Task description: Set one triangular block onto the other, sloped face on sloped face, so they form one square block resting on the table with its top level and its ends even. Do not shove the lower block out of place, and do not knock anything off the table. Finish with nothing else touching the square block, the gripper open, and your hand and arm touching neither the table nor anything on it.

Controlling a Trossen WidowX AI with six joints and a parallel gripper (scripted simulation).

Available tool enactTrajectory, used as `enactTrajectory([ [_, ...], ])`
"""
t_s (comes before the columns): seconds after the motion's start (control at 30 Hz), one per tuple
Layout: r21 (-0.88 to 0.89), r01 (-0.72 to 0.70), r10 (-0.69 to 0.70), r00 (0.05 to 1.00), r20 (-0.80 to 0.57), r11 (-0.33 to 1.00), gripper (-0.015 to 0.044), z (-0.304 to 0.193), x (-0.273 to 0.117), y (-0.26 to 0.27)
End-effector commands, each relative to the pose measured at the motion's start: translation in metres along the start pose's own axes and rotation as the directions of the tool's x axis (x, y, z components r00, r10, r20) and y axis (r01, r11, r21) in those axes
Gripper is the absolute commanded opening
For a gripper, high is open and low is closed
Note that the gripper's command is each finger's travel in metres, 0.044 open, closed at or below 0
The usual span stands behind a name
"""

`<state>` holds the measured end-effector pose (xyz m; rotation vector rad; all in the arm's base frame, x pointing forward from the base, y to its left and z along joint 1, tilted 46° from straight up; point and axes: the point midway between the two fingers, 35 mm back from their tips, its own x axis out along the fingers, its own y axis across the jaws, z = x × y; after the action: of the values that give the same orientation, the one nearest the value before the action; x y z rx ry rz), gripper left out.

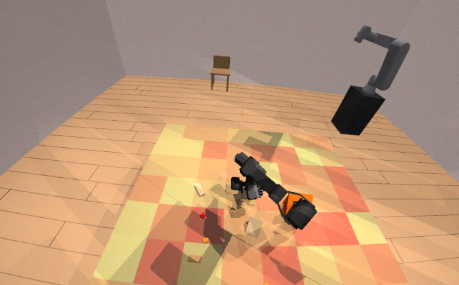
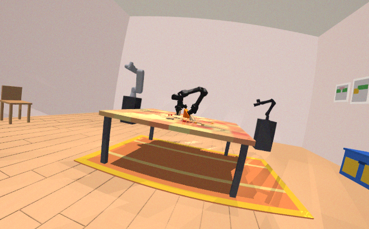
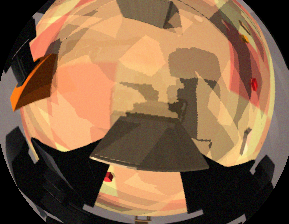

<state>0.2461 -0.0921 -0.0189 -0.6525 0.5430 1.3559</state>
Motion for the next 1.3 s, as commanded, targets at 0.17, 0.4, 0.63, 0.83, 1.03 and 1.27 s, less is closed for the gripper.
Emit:
enactTrajectory([
  [0.17,0.032,-0.002,0.002,1.0,0.001,0.999,0.0,-0.0002,0.0009,0.0005],
  [0.4,0.18,-0.001,0.001,1.0,0.001,0.984,0.0,-0.0002,0.0008,0.0006],
  [0.63,0.225,-0.001,0.001,1.0,0.001,0.974,0.0,-0.0002,0.0008,0.0006],
  [0.83,0.225,-0.001,0.001,1.0,0.001,0.974,0.0,-0.0002,0.0008,0.0006],
  [1.03,0.225,-0.001,0.001,1.0,0.001,0.974,0.0,-0.0002,0.0008,0.0006],
  [1.27,0.225,-0.001,0.001,1.0,0.001,0.974,0.0,-0.0002,0.0008,0.0006],
])
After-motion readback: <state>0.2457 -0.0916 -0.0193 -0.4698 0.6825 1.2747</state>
